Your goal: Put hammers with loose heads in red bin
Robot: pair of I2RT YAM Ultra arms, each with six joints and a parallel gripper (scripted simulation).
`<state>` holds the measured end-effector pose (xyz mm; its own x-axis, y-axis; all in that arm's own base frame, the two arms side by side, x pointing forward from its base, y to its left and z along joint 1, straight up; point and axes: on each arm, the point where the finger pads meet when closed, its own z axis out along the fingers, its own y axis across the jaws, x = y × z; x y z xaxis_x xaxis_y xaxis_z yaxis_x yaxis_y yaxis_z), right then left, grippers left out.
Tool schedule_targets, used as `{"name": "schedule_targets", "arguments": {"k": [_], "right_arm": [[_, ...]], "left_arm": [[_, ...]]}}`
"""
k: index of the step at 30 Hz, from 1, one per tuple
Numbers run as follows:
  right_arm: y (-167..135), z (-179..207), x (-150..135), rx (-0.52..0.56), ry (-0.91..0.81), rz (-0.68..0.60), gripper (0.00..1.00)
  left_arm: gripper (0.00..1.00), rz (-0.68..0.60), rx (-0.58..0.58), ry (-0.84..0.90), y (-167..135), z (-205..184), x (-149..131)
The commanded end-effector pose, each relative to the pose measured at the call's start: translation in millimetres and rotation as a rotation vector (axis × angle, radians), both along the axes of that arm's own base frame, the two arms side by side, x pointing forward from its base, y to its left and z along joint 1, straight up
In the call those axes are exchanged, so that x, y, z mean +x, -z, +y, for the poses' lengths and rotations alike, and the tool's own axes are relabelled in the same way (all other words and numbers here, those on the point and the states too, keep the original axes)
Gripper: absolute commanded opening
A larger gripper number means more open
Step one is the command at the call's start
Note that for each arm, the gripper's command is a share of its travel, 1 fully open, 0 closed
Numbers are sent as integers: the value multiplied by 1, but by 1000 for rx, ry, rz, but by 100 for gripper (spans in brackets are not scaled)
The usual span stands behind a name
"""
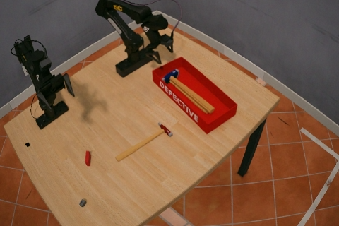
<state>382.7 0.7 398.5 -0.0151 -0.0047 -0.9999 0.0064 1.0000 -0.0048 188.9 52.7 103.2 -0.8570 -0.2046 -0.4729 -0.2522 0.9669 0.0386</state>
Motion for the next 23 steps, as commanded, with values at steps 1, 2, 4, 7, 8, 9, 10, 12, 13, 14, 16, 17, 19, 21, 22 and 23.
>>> {"name": "schedule_targets", "arguments": {"k": [1, 2, 4, 7, 8, 9, 10, 12, 13, 14, 16, 17, 19, 21, 22, 23], "right_arm": [[-14, -2, -3, 5, 0, -23, 100], [-14, -2, -3, 5, 0, -23, 100], [-14, -2, -3, 5, 0, -23, 100], [-12, 0, -2, 5, -6, -24, 100], [-12, 0, -2, 5, -6, -24, 100], [-12, 0, -2, 5, -6, -24, 100], [-12, 0, -2, 5, -6, -24, 100], [-12, 0, -2, 5, -6, -24, 100], [-12, 0, -2, 5, -6, -24, 100], [-12, 0, -2, 5, -6, -24, 100], [-12, 0, -2, 5, -6, -24, 100], [-12, 0, -2, 5, -6, -24, 100], [-12, 0, -2, 5, -6, -24, 100], [-12, 0, -2, 5, -6, -24, 100], [-12, 0, -2, 5, -6, -24, 100], [-12, 0, -2, 5, -6, -24, 100]], "left_arm": [[100, -11, 3, 4, -3, 0, 2], [100, -11, 3, 4, -3, 0, 2], [100, -11, 3, 4, -3, 0, 2], [100, -11, 3, 4, -3, 0, 2], [100, -11, 3, 4, -3, 0, 2], [100, -11, 3, 4, -3, 0, 2], [100, -11, 3, 4, -3, 0, 2], [100, -11, 3, 4, -3, 0, 2], [100, -11, 3, 4, -3, 0, 2], [100, -11, 3, 4, -3, 0, 2], [100, -11, 3, 4, -3, 0, 2], [100, -11, 3, 4, -3, 0, 2], [100, -11, 3, 4, -3, 0, 2], [100, -11, 3, 4, -3, 0, 2], [100, -11, 3, 4, -3, 0, 2], [100, -11, 3, 4, -3, 0, 2]]}}
